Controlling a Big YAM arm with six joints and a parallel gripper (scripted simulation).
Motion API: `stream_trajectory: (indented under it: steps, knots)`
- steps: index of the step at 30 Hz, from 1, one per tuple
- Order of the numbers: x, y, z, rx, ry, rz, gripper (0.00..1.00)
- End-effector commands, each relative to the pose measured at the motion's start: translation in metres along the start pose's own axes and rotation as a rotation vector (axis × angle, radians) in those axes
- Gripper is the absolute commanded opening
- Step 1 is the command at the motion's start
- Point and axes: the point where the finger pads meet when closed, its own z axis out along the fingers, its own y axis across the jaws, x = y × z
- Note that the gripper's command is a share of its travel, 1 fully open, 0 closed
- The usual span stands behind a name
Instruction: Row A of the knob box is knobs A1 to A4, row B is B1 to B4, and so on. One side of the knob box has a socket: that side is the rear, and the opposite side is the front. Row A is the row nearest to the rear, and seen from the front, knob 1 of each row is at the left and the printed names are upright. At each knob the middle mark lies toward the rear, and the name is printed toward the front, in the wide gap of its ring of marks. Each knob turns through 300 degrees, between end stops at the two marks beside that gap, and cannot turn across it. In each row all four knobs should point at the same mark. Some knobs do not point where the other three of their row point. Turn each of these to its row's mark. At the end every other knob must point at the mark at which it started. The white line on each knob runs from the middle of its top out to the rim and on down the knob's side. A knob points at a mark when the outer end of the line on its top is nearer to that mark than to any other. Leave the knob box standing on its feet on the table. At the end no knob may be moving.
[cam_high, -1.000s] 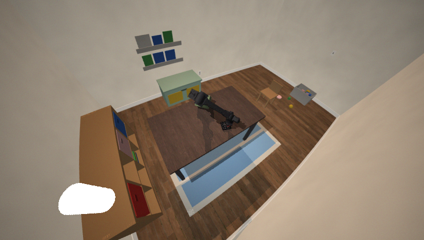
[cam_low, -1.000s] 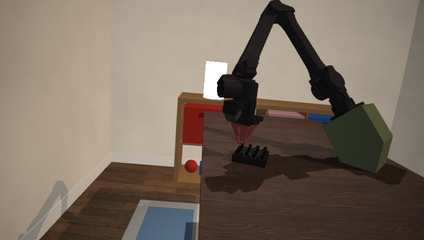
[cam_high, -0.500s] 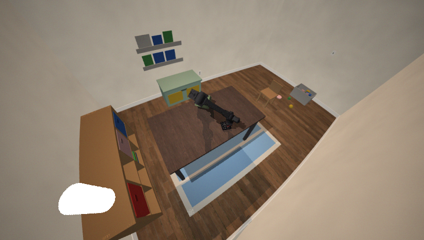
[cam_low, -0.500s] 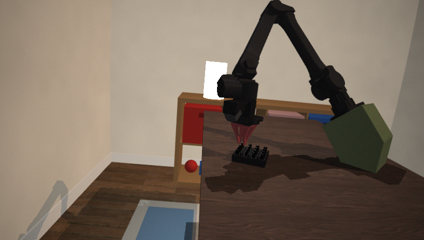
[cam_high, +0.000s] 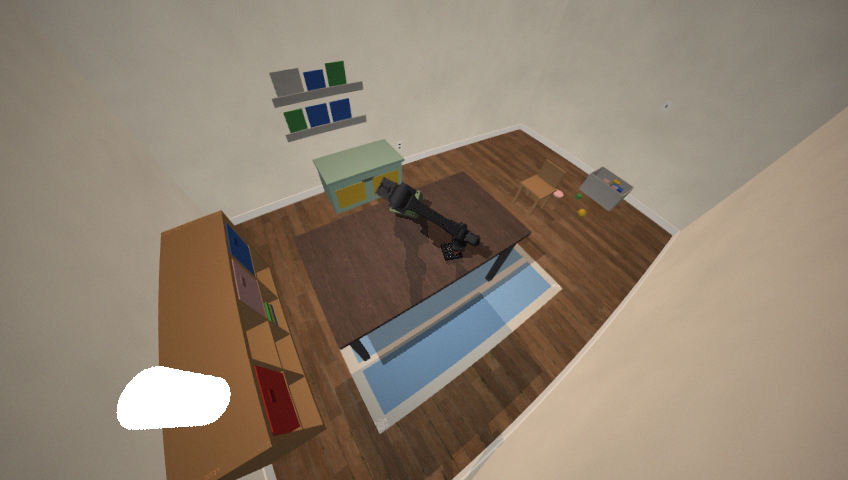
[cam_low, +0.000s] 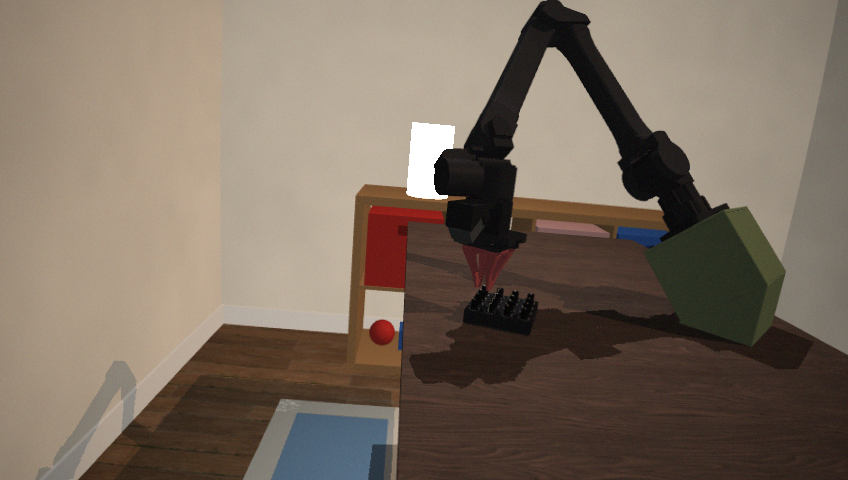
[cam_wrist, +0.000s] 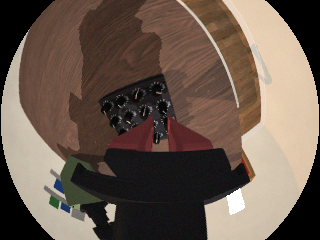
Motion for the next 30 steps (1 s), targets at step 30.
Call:
stream_trajectory:
  steps: [30]
  knots:
    - [-0.0072, -0.0164, 0.0031, -0.003, 0.004, 0.013, 0.18]
